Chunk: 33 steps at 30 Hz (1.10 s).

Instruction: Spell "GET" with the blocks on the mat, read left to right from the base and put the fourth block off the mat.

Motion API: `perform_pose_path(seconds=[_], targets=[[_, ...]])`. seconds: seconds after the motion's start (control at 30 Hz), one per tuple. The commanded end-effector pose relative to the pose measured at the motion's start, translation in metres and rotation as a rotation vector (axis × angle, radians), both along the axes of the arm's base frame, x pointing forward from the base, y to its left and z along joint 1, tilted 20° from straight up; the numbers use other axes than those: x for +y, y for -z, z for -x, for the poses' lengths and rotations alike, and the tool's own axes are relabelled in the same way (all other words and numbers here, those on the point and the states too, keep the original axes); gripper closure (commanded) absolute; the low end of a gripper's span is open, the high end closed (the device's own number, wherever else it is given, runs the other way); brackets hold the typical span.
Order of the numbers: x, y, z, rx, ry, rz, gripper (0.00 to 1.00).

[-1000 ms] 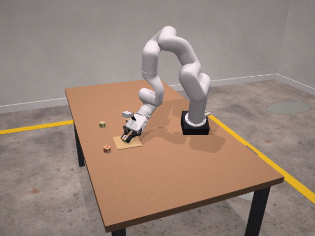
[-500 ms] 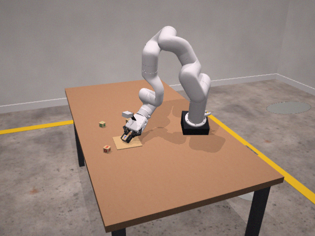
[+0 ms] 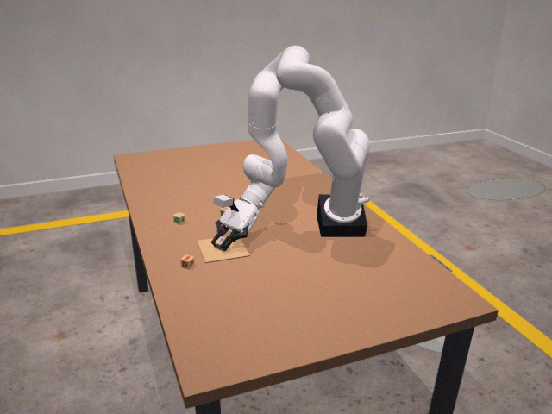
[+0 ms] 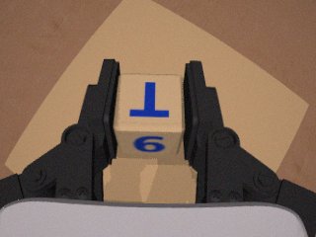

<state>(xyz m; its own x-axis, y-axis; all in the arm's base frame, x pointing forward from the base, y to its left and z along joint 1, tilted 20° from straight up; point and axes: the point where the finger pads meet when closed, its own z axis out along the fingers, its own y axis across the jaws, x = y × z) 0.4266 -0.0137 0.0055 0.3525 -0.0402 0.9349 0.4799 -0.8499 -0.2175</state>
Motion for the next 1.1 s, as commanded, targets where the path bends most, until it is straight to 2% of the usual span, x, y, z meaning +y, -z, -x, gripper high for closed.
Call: perform_pose_path(seconds=[0.0,0.03,0.07,0.13,0.17,1.07], targets=[[-0.001,-0.0006,-0.0006,-0.002,0.001,0.002,0.61],[-0.001,-0.0006,-0.0006,-0.002,0.001,0.002,0.61],[-0.001,-0.0006,-0.0006,-0.002,0.001,0.002,0.57],[-0.001,-0.0006,-0.0006,-0.002,0.001,0.002,0.57],[-0.001,-0.0006,-0.0006,-0.002,0.001,0.002,0.53],[-0.001,-0.0006,-0.0006,-0.002,0.001,0.002,0.53]])
